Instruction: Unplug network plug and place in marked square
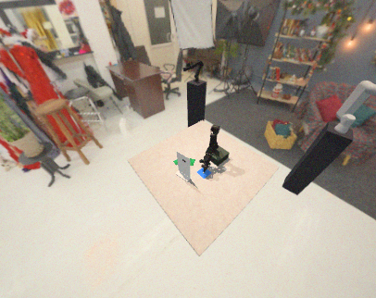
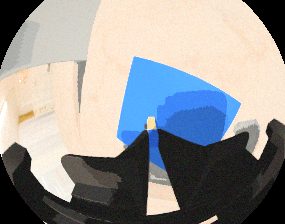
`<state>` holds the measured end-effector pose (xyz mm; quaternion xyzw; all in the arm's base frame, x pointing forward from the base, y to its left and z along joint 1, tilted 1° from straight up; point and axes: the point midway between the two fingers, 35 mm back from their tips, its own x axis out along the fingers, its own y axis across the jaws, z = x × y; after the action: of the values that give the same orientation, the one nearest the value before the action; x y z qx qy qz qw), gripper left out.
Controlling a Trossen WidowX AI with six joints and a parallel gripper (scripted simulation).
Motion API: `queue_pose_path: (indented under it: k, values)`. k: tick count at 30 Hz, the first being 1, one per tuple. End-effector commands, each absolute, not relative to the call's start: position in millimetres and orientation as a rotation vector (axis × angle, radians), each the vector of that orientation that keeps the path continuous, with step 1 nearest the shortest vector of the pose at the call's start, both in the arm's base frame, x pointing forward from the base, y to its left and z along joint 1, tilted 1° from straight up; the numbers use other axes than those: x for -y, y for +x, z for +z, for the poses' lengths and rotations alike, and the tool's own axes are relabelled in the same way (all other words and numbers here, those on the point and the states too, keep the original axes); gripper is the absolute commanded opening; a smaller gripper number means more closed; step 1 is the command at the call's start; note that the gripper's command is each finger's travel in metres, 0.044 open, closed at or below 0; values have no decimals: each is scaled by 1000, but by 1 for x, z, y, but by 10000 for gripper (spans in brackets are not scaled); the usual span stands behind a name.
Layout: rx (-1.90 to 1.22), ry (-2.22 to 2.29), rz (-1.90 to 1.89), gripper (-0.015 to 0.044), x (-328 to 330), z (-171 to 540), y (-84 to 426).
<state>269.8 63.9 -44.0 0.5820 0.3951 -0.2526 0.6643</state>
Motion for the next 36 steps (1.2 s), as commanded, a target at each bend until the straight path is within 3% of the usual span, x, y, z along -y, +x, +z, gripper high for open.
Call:
queue_pose_path:
  k: [1,2,8,36]
  values:
    - [-893,1314,-572,0,-64,-44,270]
    - [-893,1314,-572,0,-64,-44,270]
    - [-893,1314,-572,156,-64,-44,270]
    - [-893,1314,-572,156,-62,-31,263]
